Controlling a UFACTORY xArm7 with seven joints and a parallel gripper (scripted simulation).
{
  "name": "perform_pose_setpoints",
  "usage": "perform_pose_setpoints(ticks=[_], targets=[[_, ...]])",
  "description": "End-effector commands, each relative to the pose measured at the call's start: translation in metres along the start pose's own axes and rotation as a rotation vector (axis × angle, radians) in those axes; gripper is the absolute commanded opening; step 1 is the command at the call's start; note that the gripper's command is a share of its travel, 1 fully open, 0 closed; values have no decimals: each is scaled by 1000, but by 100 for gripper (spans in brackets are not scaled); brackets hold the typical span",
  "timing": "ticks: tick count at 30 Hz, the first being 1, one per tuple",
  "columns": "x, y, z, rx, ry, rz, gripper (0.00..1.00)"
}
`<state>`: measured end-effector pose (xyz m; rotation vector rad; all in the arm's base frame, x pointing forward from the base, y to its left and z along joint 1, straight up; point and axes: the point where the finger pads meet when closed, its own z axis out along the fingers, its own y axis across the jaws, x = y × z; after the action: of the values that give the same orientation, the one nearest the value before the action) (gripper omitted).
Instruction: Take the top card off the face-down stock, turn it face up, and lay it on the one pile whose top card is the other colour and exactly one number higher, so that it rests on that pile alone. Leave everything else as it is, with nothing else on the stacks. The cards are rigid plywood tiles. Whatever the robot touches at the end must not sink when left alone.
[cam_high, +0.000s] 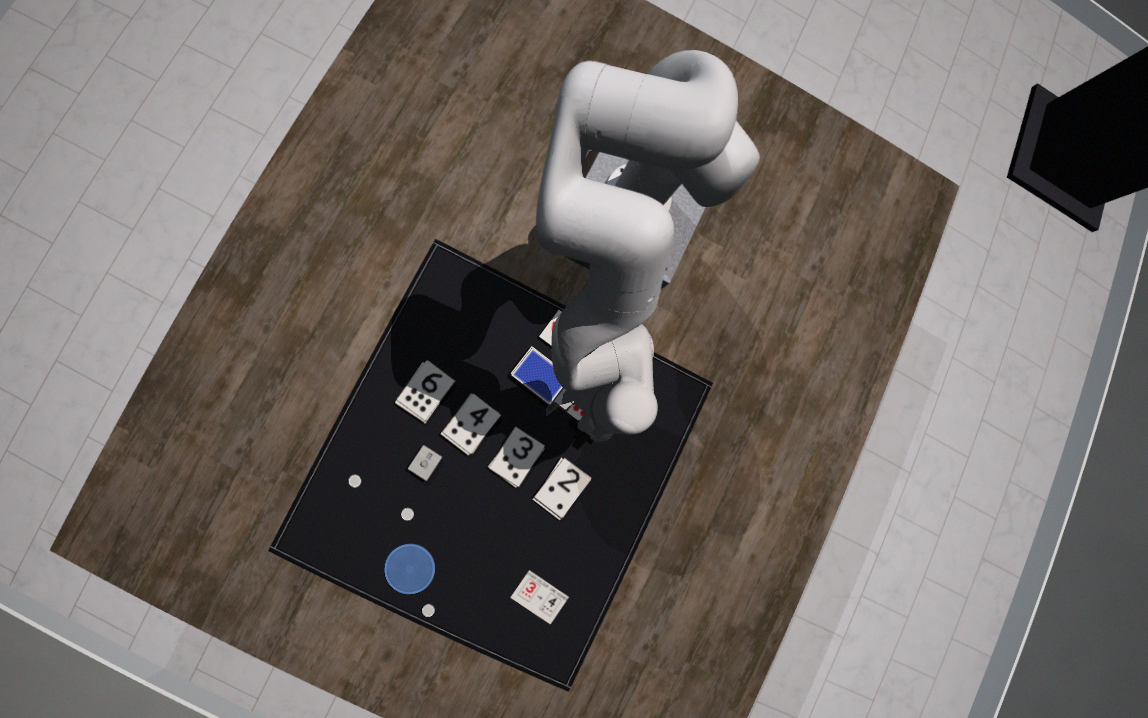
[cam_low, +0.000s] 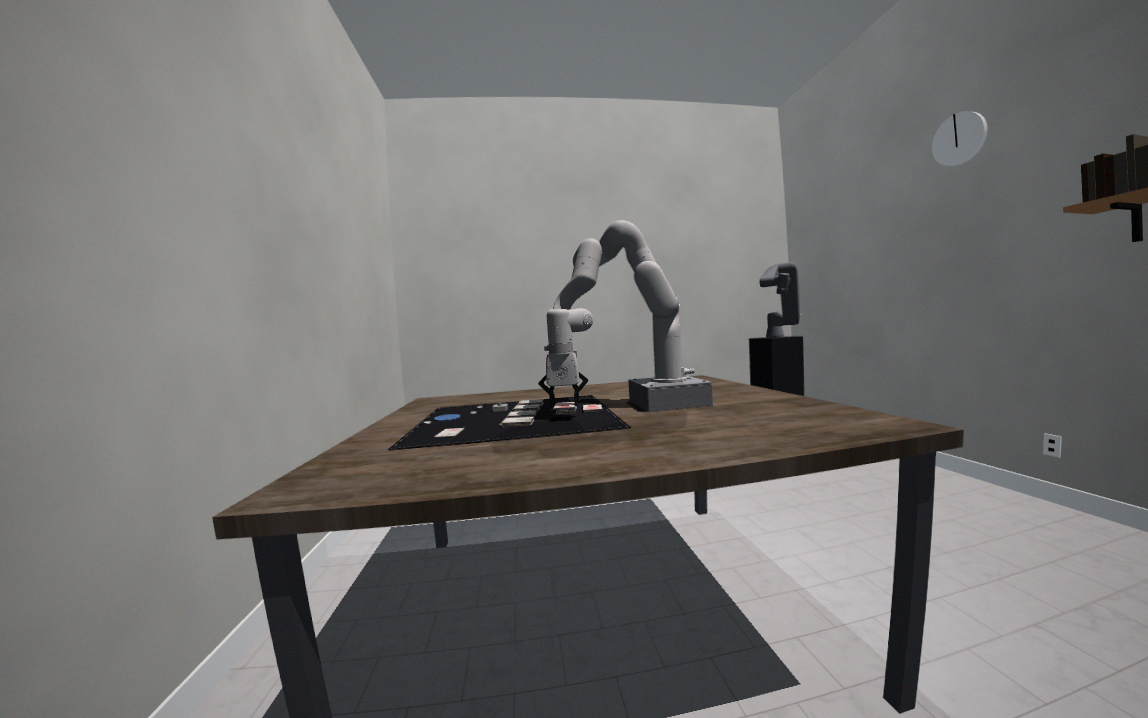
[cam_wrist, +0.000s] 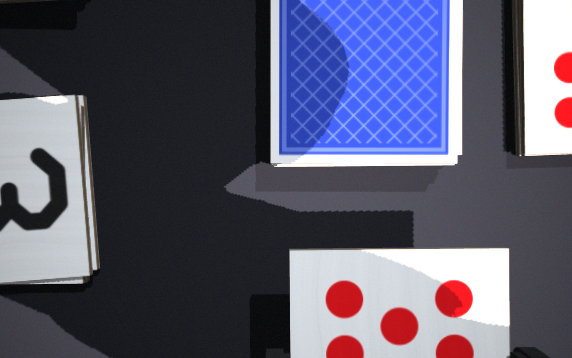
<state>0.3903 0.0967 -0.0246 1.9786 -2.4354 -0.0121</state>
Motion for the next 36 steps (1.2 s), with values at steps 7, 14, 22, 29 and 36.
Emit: perform_pose_setpoints(ticks=[7, 14, 22, 29, 36], targets=[[-1, -1, -1, 3, -1, 0, 74], [-1, -1, -1, 3, -1, 0, 74], [1, -2, -1, 3, -1, 11, 74], [10, -8, -2, 3, -1, 64, 74], [23, -15, -3, 3, -1, 138, 74]])
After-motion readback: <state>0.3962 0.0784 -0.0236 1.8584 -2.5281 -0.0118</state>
